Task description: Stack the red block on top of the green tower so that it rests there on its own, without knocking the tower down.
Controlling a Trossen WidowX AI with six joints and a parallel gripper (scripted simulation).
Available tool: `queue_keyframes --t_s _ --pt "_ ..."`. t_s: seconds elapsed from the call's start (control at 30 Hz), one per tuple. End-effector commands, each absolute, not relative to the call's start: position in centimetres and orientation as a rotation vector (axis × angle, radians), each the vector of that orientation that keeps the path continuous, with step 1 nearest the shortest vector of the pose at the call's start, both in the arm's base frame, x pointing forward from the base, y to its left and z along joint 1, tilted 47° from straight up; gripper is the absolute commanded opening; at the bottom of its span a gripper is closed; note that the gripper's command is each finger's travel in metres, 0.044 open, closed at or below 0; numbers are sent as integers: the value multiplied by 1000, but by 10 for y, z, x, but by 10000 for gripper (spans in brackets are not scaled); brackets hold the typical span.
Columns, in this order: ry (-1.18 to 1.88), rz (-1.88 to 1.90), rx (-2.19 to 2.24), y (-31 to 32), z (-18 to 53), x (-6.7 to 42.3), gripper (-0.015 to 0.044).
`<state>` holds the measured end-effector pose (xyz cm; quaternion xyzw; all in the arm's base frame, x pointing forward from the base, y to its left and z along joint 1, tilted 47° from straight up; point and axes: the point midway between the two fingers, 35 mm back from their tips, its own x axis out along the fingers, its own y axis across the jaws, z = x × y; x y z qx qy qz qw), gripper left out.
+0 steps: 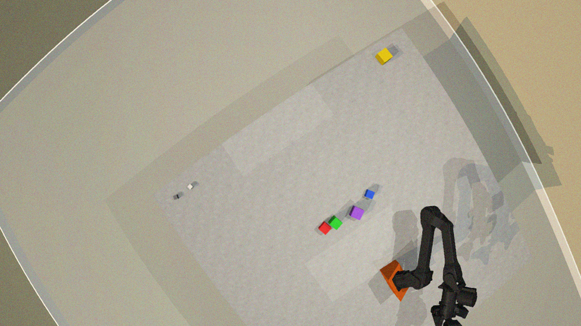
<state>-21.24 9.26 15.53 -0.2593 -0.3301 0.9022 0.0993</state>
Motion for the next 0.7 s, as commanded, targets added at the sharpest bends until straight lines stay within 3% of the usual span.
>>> queue_keyframes --t_s 0.0,0.67 --pt "-965 2665 -772 94 155 -212 426" --pt "152 2087 -995 216 142 -152 440"
